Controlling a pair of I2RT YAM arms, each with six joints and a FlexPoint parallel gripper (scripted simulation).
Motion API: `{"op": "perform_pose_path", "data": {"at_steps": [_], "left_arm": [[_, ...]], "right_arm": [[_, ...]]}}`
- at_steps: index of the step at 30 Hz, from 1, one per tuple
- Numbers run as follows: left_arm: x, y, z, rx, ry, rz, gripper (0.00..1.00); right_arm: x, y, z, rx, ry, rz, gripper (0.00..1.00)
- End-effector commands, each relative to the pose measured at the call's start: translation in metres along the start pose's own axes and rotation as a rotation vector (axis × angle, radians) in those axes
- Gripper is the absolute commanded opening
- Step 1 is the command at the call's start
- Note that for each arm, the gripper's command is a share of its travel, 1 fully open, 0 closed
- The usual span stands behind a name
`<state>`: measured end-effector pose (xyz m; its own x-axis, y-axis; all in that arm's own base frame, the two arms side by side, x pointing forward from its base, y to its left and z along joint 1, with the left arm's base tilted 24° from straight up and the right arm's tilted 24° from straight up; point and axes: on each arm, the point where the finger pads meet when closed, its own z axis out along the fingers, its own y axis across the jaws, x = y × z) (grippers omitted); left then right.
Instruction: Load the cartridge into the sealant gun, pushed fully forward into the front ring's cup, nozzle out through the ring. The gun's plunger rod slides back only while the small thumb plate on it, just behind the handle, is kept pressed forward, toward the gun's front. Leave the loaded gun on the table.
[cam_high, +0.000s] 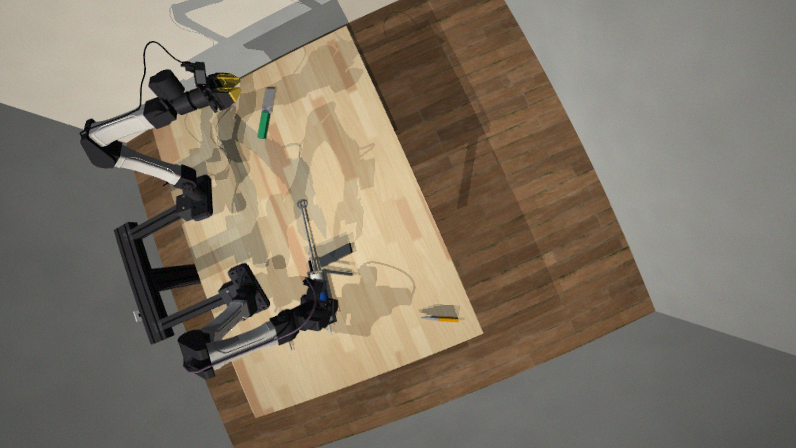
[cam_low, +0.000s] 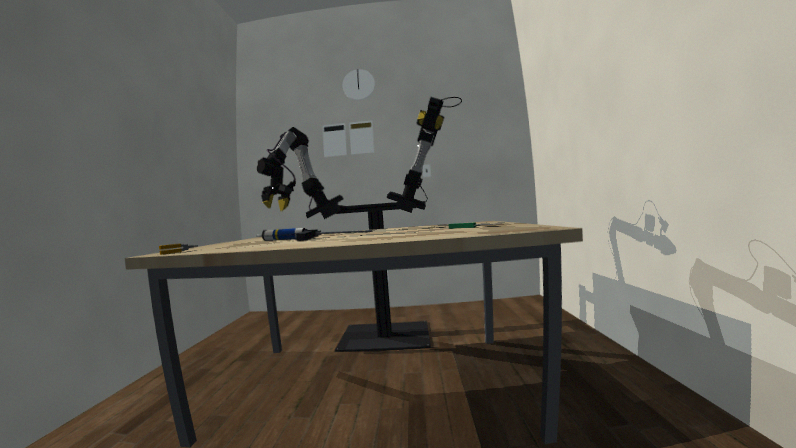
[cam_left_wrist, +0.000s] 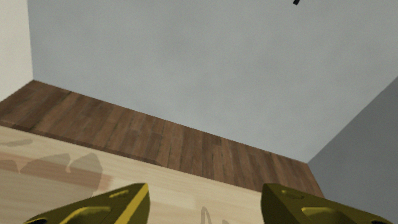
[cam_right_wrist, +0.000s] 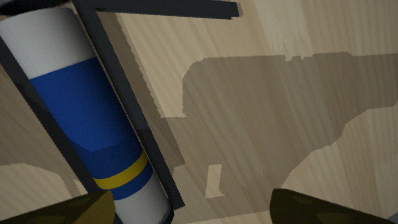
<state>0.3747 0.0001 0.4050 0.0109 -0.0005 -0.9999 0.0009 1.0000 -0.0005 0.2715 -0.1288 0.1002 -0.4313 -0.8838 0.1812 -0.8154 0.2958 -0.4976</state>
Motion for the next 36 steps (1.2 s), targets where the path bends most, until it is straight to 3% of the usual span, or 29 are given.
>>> {"op": "perform_pose_path", "data": {"at_steps": [1,5,16,20,34,36], "left_arm": [[-0.020,-0.006,-0.001,0.011,-0.042,-0.002,0.53],[-0.021,-0.006,-0.001,0.012,-0.047,-0.002,0.53],[-0.020,-0.003,0.000,0.008,-0.044,0.000,0.53],[-0.017,-0.003,-0.002,0.007,-0.039,0.001,0.53],[-0.021,0.002,-0.001,-0.010,-0.046,0.003,0.53],[-0.021,0.002,-0.001,-0.010,-0.046,0.003,0.53]], "right_arm": [[-0.010,-0.032,-0.014,0.127,-0.037,0.153,0.74],[-0.015,-0.042,-0.013,0.149,-0.046,0.230,0.74],[-0.045,-0.103,-0.067,0.364,-0.273,0.547,0.74],[-0.050,-0.107,-0.068,0.369,-0.302,0.597,0.74],[-0.079,-0.165,-0.157,0.507,-0.688,0.958,0.74],[-0.079,-0.165,-0.157,0.507,-0.688,0.958,0.74]]}}
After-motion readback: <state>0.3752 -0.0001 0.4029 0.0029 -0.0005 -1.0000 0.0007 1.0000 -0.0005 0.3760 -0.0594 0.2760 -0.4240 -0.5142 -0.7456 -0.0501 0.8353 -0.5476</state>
